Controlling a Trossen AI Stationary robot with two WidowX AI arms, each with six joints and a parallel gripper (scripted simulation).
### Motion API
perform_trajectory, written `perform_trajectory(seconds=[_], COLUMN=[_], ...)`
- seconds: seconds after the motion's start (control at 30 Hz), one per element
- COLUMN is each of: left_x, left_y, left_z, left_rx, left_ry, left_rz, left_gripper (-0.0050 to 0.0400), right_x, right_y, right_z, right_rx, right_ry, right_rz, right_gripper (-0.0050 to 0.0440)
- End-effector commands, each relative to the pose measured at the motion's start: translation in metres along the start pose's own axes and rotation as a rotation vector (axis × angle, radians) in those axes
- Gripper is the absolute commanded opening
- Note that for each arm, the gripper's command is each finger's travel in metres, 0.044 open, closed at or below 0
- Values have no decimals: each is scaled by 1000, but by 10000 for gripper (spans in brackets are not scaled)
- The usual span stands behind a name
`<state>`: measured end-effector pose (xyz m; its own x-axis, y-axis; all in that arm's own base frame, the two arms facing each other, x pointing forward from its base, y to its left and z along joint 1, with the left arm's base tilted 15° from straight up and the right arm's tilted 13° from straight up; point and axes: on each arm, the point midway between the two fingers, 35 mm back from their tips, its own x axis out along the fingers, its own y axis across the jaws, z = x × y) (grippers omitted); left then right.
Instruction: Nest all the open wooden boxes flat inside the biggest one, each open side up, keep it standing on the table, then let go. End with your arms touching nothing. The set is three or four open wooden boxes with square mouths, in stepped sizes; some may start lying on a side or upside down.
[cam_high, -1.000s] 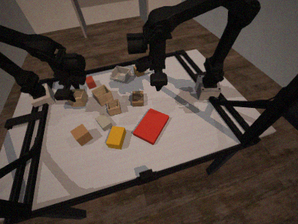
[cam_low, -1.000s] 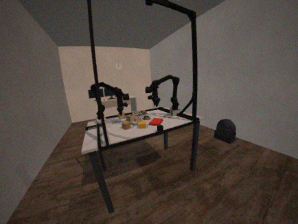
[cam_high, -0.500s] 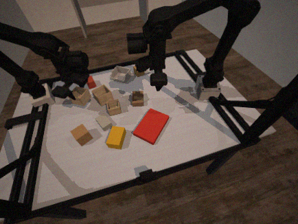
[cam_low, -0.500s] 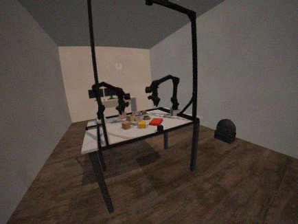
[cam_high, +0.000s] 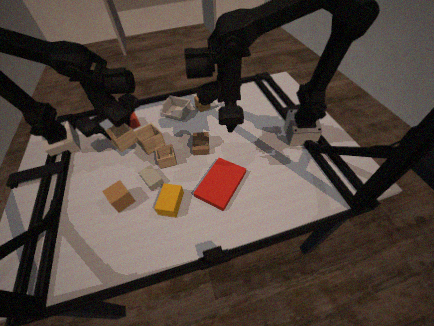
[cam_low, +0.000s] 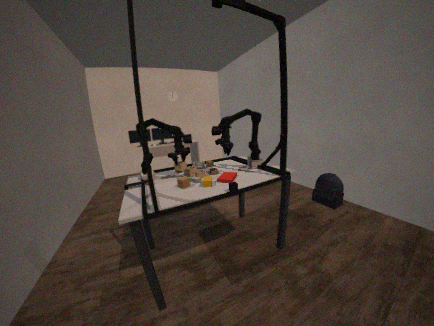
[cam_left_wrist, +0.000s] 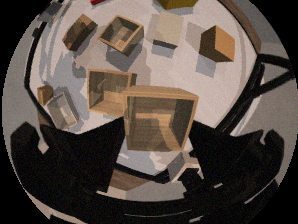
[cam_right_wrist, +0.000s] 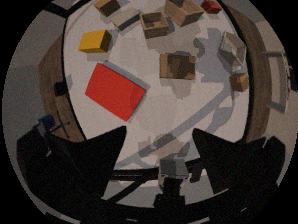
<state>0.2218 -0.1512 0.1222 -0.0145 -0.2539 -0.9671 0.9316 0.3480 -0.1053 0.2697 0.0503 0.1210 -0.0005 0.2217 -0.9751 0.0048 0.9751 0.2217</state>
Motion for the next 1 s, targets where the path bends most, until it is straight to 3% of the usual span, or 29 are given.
perform_trajectory(seconds=[0.0,0.97], left_x=[-6,-21], left_y=[8,44], left_z=[5,14], left_rx=[146,930], left_ry=[-8,-8], left_rz=[7,14], left_gripper=[0,0], right_x=[0,0], right_y=[0,0], right_z=[0,0], right_rx=[-5,-5], right_ry=[-1,-1], right_rz=[-4,-4], right_gripper=[400,400])
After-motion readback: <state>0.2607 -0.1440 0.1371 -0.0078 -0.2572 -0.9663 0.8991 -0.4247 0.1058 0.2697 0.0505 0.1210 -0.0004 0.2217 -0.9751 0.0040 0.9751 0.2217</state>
